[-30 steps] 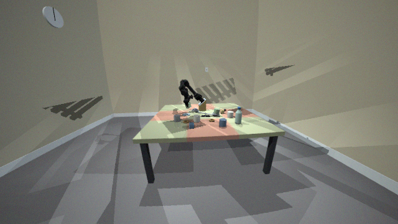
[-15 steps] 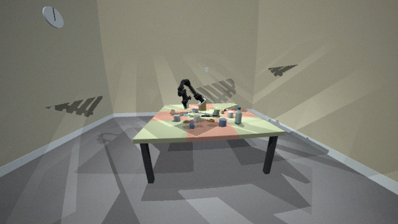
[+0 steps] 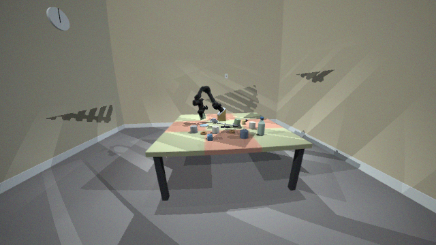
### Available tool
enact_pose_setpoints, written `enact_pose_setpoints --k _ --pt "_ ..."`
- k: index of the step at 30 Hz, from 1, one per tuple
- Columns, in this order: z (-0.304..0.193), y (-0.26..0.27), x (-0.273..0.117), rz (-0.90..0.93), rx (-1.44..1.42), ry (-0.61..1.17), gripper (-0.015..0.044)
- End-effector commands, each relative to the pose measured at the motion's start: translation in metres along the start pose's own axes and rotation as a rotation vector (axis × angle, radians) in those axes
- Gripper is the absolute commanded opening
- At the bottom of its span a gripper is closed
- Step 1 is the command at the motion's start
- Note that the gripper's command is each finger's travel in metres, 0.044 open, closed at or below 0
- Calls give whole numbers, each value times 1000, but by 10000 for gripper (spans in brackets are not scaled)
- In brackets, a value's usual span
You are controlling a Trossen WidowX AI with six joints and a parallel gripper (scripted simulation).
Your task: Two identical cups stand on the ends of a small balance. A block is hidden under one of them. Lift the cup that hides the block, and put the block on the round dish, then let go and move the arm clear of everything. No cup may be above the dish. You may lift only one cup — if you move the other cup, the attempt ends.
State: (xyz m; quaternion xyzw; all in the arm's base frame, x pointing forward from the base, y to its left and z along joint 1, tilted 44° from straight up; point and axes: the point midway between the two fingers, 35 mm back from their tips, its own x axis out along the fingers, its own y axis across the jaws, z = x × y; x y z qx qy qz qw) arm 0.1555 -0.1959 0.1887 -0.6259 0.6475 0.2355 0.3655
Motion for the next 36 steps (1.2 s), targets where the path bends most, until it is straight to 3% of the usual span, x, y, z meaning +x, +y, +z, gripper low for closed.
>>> enact_pose_setpoints --k 1,21,36 --pt "-3 8 3 -4 -12 4 0" --pt "-26 46 9 -11 -47 86 0" --pt "-30 46 47 -10 -48 88 0"
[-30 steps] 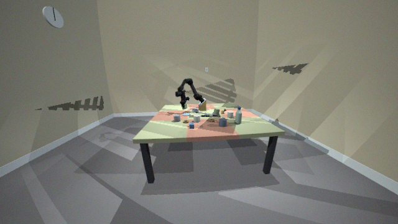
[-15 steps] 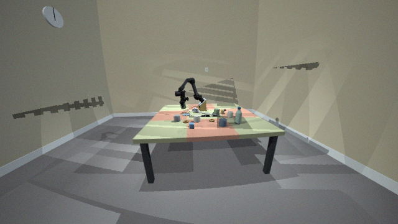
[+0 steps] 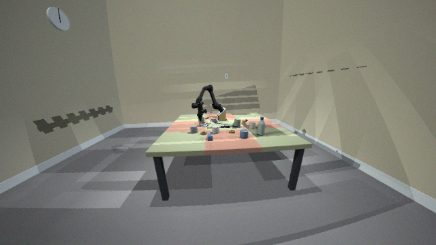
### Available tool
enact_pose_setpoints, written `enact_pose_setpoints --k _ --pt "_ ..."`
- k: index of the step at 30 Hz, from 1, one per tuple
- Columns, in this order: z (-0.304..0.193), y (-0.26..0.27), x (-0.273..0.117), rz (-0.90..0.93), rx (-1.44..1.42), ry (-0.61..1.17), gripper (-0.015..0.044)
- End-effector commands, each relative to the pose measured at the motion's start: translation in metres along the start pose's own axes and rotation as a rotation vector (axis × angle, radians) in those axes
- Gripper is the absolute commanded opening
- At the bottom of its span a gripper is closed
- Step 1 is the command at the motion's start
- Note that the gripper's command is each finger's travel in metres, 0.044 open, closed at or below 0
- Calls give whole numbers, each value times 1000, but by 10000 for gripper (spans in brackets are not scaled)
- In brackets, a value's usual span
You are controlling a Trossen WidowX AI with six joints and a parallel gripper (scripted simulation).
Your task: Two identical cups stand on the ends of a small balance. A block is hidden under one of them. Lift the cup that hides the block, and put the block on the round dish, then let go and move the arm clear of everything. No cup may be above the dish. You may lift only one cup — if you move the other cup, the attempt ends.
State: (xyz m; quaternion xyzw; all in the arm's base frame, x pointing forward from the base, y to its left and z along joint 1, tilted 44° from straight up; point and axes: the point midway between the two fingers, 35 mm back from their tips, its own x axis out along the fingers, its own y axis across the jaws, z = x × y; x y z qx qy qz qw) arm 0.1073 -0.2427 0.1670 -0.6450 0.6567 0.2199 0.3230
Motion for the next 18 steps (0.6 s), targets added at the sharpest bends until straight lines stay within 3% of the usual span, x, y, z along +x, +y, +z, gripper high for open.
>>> enact_pose_setpoints --k 1,14,18 --pt "1 0 4 -6 -5 -3 0" --pt "1 0 23 -6 -5 -2 0" --pt "-2 -1 17 -4 2 6 105"
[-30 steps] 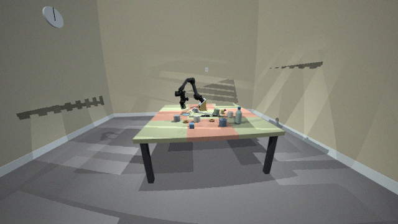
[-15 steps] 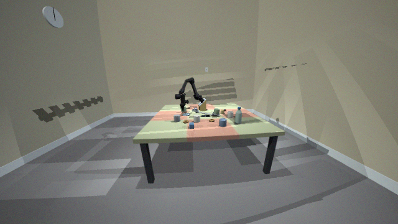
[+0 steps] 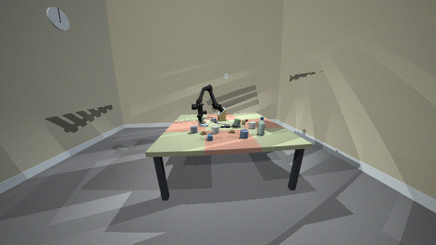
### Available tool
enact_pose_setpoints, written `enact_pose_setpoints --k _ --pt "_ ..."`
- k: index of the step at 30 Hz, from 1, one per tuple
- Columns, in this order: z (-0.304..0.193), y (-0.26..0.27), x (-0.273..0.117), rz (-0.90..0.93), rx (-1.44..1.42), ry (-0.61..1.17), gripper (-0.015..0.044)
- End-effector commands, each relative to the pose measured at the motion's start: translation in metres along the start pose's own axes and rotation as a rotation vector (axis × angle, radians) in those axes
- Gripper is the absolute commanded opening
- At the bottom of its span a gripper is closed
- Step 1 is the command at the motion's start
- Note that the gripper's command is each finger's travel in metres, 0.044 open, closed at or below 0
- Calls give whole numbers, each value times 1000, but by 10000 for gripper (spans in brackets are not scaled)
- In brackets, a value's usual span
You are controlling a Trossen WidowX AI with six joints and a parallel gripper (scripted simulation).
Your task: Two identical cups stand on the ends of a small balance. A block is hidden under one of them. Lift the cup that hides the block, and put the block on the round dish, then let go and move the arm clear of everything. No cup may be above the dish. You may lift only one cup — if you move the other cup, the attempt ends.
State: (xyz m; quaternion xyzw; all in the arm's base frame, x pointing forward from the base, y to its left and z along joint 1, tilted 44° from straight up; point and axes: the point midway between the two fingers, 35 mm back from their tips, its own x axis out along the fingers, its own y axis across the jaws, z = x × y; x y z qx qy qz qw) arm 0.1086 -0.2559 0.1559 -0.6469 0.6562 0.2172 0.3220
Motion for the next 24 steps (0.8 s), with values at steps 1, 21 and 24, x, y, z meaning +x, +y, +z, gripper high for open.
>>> enact_pose_setpoints --k 1,21,24 --pt "0 0 0 0 1 1 131" --pt "2 1 -54 -2 -5 -9 440" --pt "1 -1 -55 -10 3 -8 387"
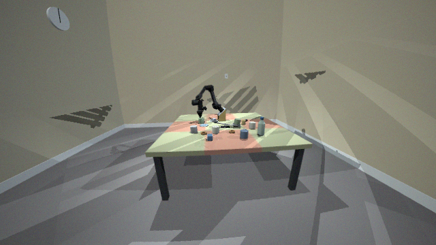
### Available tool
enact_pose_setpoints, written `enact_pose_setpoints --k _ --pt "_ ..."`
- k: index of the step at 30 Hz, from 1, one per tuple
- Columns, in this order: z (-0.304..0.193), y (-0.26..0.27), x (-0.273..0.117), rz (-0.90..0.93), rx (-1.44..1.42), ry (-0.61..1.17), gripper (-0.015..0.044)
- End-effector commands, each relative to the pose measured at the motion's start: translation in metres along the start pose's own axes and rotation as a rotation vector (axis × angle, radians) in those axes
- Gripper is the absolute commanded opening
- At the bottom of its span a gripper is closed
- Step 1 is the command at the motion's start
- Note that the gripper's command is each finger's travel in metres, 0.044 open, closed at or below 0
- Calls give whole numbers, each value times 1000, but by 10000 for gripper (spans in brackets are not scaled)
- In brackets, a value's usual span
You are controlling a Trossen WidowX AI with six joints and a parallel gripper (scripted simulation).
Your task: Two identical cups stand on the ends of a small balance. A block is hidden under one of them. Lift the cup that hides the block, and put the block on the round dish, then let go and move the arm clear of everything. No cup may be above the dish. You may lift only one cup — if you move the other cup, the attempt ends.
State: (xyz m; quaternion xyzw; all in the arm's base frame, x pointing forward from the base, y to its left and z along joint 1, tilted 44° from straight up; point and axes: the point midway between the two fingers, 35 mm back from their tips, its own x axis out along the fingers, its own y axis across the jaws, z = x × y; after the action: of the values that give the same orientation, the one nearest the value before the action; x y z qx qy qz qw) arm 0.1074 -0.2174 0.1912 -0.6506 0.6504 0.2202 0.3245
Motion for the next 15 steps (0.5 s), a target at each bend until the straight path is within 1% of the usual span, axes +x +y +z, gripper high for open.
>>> enact_pose_setpoints --k 1,5,15 --pt "-2 -2 -6 -9 19 3 361" --pt "-7 -12 -18 -65 97 5 260" --pt "6 -34 -16 -54 398 -52 260"
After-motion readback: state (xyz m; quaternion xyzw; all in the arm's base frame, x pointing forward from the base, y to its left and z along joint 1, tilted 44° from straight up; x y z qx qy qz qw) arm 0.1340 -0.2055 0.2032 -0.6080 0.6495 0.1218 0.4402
